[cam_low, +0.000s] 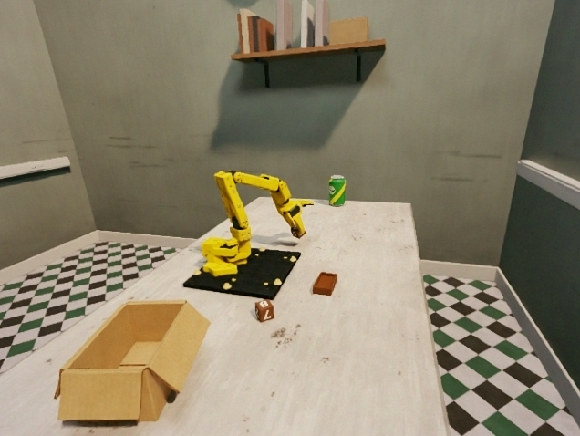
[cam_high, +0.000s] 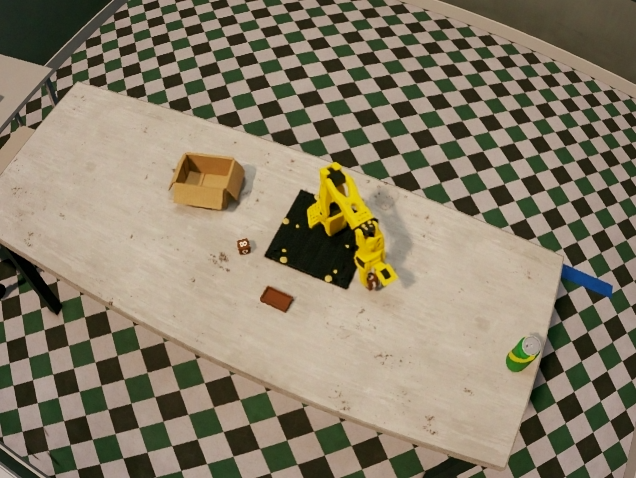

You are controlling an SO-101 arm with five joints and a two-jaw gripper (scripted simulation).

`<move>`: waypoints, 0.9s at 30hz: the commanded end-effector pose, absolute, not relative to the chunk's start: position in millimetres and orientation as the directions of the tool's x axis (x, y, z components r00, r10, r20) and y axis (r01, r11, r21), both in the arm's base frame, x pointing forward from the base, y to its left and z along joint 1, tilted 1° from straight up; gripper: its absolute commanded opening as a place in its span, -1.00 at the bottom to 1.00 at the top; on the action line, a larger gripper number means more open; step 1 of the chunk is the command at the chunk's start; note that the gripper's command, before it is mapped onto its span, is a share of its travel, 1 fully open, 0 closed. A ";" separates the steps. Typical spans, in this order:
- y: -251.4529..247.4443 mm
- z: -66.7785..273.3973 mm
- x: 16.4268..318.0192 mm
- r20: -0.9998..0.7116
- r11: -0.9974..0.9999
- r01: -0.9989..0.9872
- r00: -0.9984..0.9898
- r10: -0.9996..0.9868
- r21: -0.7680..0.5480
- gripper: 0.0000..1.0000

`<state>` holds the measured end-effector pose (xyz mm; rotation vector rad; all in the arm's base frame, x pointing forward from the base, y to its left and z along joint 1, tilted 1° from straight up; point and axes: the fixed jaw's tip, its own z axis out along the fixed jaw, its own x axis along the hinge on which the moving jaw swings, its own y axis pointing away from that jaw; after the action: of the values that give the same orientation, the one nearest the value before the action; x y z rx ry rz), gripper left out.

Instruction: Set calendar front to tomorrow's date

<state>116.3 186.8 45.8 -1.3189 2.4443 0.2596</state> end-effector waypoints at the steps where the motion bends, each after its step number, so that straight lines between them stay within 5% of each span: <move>1: 188.0 47.7 117.9 -0.444 0.560 -0.828 -0.502 -0.742 0.000 -1.00; 27: 190.0 48.6 121.0 -0.709 0.577 -0.817 -0.415 -0.571 0.014 -1.00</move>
<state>119.8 191.3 47.2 -1.1243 2.1446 0.4663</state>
